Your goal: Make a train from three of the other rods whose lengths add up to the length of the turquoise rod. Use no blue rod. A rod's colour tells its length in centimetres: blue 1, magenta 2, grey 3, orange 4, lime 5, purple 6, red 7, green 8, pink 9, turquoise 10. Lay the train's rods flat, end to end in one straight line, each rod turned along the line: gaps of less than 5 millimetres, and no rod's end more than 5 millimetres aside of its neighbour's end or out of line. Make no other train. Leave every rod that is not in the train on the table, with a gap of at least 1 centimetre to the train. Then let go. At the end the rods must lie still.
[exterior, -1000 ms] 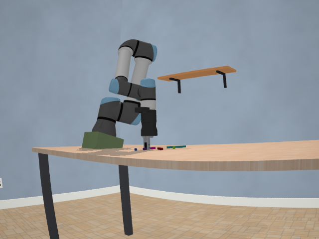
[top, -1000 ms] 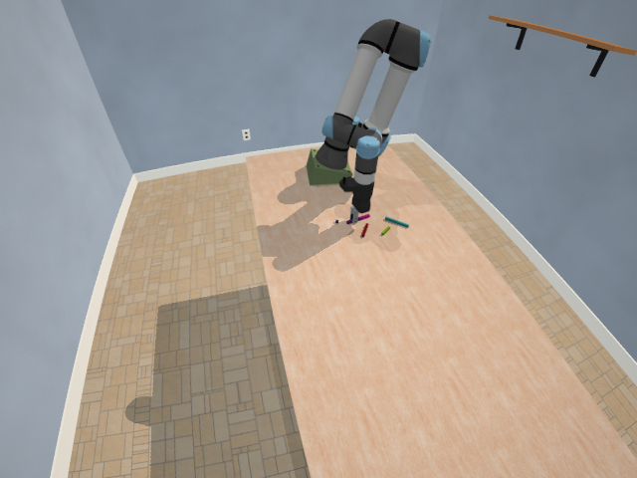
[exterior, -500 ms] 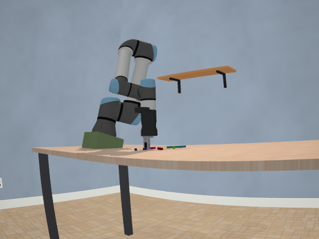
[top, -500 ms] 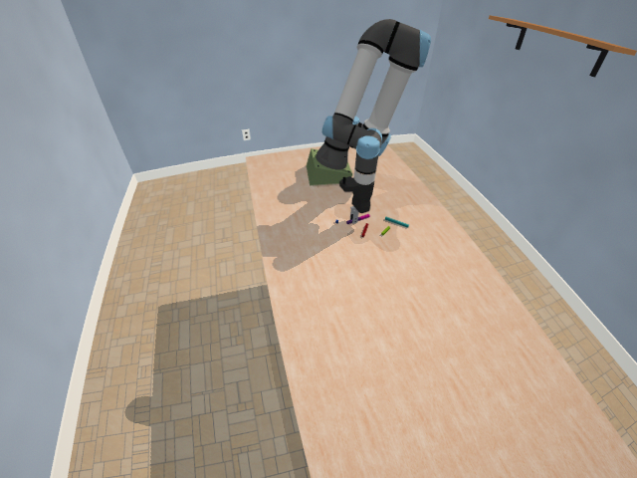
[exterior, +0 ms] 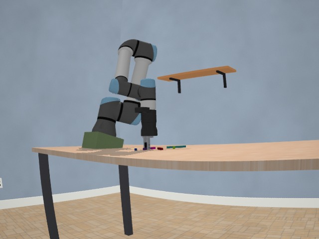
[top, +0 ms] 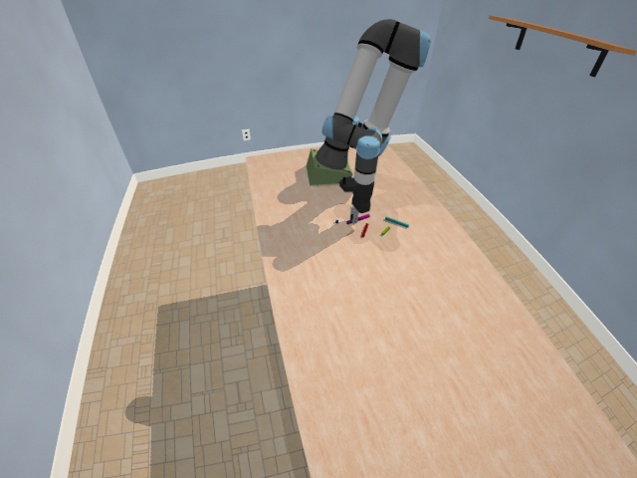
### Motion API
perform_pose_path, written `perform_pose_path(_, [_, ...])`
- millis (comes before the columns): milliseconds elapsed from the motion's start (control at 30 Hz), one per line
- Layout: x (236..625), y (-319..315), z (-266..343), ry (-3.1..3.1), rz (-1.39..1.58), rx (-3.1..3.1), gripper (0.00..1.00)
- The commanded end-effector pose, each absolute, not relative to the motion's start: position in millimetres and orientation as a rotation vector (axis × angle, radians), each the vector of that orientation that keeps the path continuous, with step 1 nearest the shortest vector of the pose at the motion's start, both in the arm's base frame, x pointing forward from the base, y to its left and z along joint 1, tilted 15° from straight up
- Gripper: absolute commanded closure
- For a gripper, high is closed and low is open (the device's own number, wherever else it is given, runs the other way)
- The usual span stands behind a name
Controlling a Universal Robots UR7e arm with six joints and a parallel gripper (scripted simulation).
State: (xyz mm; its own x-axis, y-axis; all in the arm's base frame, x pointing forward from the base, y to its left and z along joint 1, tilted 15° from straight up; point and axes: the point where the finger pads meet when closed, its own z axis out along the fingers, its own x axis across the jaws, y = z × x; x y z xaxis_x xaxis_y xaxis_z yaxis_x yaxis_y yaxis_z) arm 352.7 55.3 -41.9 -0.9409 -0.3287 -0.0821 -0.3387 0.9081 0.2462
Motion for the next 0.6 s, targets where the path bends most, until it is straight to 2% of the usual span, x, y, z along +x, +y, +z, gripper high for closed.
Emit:
perform_pose_path(0, [353.1,55.1,-41.6,3.030,0.401,-0.530,0.76])
perform_pose_path(33, [353.1,55.1,-41.6,3.030,0.401,-0.530,0.76])
perform_pose_path(67, [353.1,55.1,-41.6,3.030,0.401,-0.530,0.70])
perform_pose_path(133, [353.1,55.1,-41.6,3.030,0.401,-0.530,0.70])
perform_pose_path(167, [353.1,55.1,-41.6,3.030,0.401,-0.530,0.64])
perform_pose_path(233, [353.1,55.1,-41.6,3.030,0.401,-0.530,0.64])
perform_pose_path(267, [353.1,55.1,-41.6,3.030,0.401,-0.530,0.58])
perform_pose_path(333, [353.1,55.1,-41.6,3.030,0.401,-0.530,0.58])
perform_pose_path(367, [353.1,55.1,-41.6,3.030,0.401,-0.530,0.52])
perform_pose_path(433, [353.1,55.1,-41.6,3.030,0.401,-0.530,0.52])
perform_pose_path(467, [353.1,55.1,-41.6,3.030,0.401,-0.530,0.46])
perform_pose_path(567, [353.1,55.1,-41.6,3.030,0.401,-0.530,0.46])
